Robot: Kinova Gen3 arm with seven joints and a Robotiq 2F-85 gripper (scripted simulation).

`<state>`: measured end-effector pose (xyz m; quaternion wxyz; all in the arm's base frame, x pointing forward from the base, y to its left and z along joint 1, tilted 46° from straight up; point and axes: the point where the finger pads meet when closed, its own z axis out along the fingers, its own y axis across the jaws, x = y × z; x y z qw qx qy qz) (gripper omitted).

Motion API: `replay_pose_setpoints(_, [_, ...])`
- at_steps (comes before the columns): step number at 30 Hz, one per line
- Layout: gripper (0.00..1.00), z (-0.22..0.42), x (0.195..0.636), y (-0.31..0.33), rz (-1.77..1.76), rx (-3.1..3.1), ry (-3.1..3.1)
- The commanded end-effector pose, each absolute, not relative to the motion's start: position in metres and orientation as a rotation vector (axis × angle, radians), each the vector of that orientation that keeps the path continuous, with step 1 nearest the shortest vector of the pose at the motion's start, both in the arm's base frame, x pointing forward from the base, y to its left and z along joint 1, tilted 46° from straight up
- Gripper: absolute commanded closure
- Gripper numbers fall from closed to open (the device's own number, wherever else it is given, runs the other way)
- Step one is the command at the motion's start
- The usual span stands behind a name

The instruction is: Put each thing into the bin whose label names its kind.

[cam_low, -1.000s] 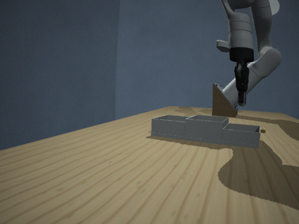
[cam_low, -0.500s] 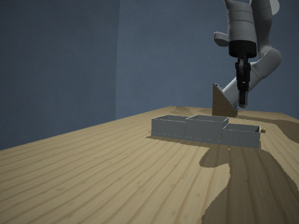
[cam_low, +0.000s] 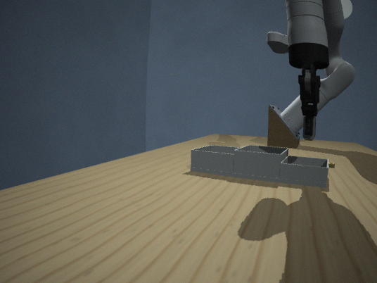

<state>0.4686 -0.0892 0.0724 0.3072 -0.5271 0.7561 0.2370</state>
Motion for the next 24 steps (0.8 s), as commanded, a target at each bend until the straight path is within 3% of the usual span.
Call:
replay_pose_setpoints(1, [0.89, 0.0721, 0.4687, -0.0877, 0.629, -1.397, 1.998])
replay_pose_setpoints(24, [0.89, 0.0668, 0.4676, -0.0839, 0.629, -1.397, 1.998])
